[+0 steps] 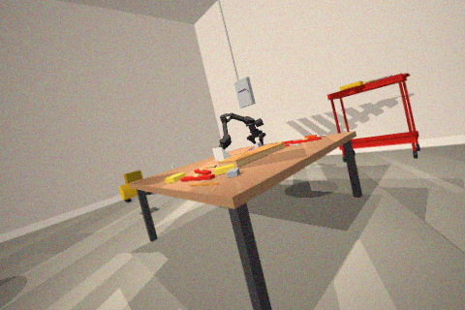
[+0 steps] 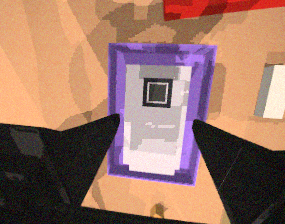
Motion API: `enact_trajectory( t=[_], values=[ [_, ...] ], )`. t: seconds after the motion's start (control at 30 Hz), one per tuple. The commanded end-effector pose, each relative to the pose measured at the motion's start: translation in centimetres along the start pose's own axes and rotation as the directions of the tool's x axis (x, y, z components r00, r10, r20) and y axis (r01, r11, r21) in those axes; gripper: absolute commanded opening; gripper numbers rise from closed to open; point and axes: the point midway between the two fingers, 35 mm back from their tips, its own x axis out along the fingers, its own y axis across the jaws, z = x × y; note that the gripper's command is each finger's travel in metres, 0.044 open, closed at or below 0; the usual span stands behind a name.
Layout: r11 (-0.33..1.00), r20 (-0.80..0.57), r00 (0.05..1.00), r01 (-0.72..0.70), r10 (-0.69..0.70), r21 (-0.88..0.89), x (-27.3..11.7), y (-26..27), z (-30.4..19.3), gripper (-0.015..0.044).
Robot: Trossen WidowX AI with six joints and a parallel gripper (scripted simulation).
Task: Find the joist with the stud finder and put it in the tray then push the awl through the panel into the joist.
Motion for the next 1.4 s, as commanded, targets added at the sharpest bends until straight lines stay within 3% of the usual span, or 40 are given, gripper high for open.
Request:
enact_trajectory(
  t=[0.0, 0.17, 0.57, 1.0, 1.37],
  values=[
    [1.0, -0.006, 1.0, 0.004, -0.004, -0.011, -3.6, -0.4, 1.0, 0.044],
    [1.0, 0.015, 1.0, 0.008, -0.008, -0.003, -8.1, 0.2, 2.5, 0.044],
    [0.998, -0.039, 0.999, 0.04, -0.038, 0.054, -6.6, -2.0, 0.3, 0.044],
    [0.862, -0.318, 0.927, 0.318, -0.196, 0.394, -12.1, -13.3, -15.6, 0.044],
    [0.616, -0.412, 0.903, 0.392, -0.119, 0.683, -16.5, -12.9, -30.9, 0.044]
  ],
)
